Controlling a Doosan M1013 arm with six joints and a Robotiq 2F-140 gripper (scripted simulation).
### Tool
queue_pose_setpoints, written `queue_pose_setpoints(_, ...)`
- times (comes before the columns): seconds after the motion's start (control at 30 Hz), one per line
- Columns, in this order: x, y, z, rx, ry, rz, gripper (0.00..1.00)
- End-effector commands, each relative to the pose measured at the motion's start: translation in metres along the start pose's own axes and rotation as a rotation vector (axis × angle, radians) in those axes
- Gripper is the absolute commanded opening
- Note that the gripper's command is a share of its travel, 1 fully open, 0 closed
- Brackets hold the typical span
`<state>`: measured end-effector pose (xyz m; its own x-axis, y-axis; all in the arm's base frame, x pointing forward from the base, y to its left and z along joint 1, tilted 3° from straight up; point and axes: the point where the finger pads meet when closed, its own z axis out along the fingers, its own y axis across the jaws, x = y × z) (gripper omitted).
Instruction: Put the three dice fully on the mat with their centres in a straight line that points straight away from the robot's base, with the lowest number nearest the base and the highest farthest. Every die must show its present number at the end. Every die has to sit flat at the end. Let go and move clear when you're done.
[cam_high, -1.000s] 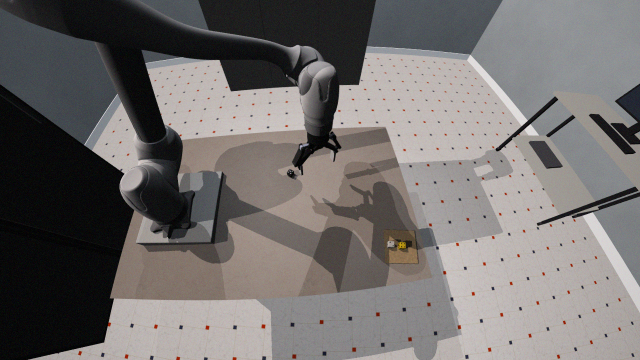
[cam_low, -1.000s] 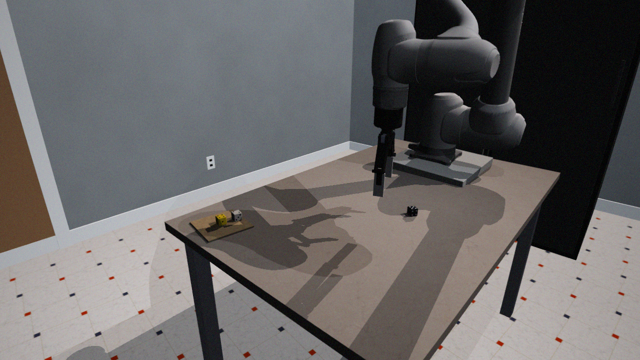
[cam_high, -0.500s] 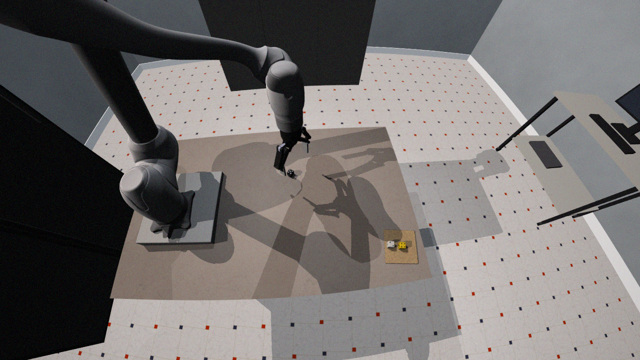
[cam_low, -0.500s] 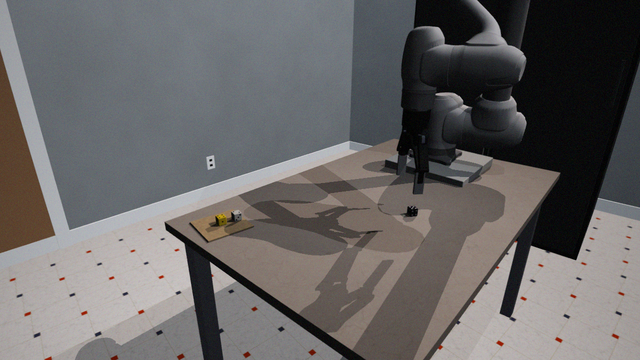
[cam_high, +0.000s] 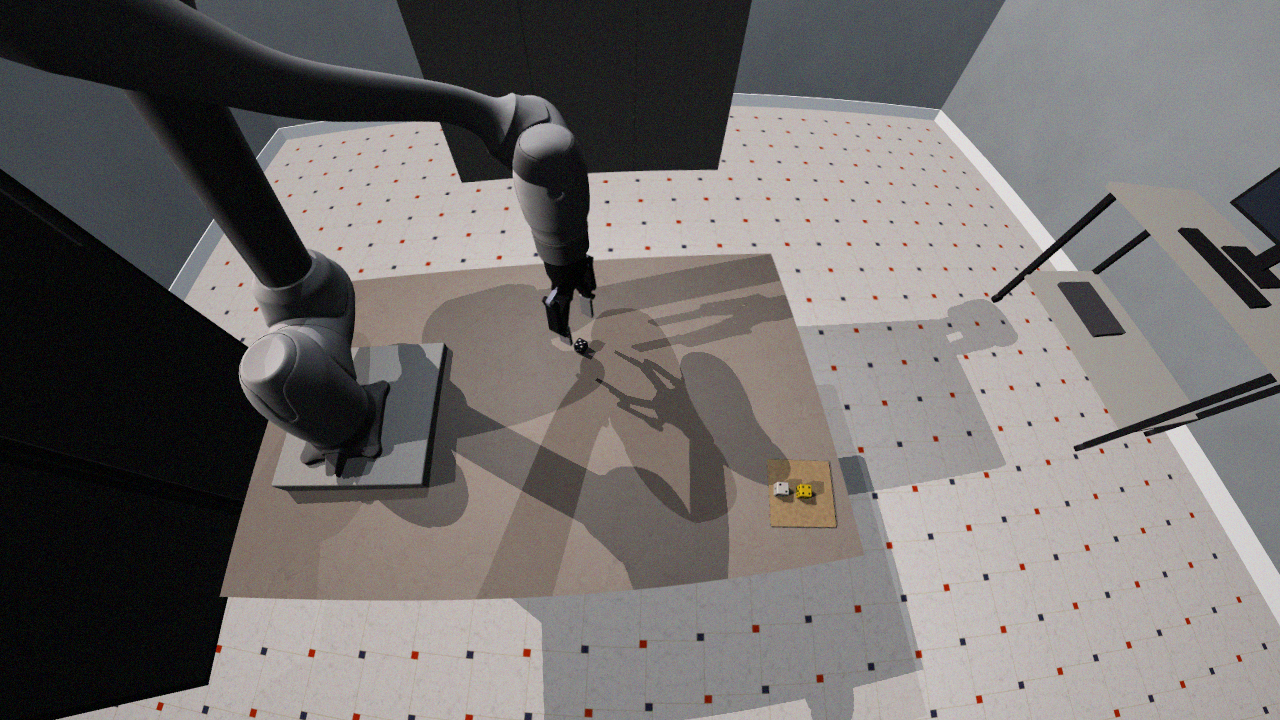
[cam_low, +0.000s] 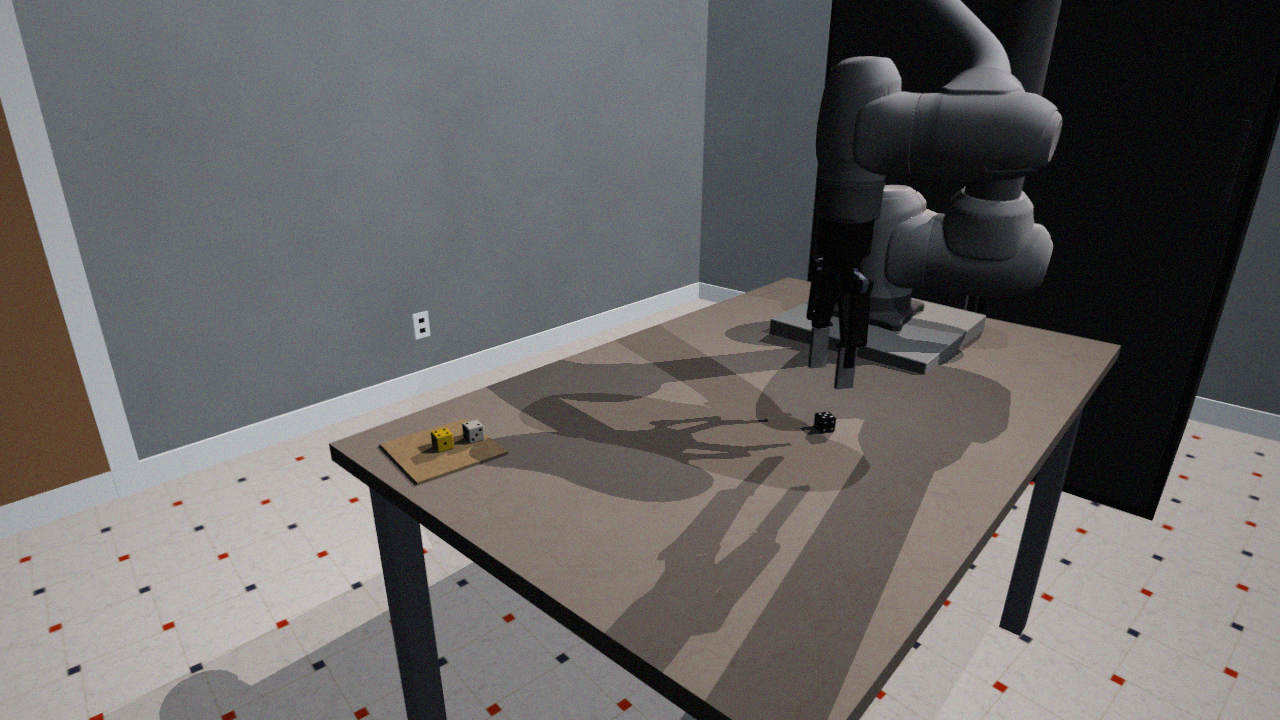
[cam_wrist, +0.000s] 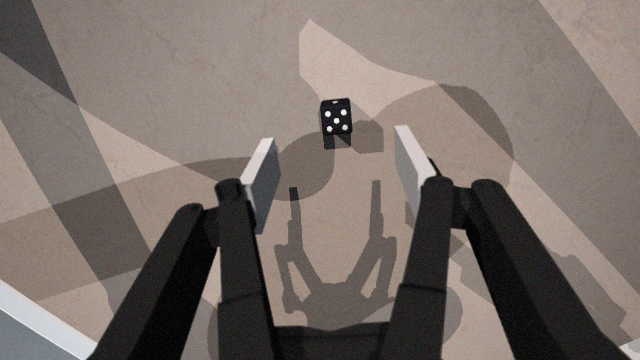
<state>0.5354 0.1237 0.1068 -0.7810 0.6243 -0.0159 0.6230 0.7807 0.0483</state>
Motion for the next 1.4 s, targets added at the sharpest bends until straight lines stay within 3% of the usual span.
queue_pose_setpoints(0.0, -0.0001, 0.0003, -0.0006, -0.001, 0.000, -0.001, 0.32)
queue_pose_setpoints(1.37, -0.0001, 0.0004, 0.0051, -0.001, 0.000, -0.001, 0.32)
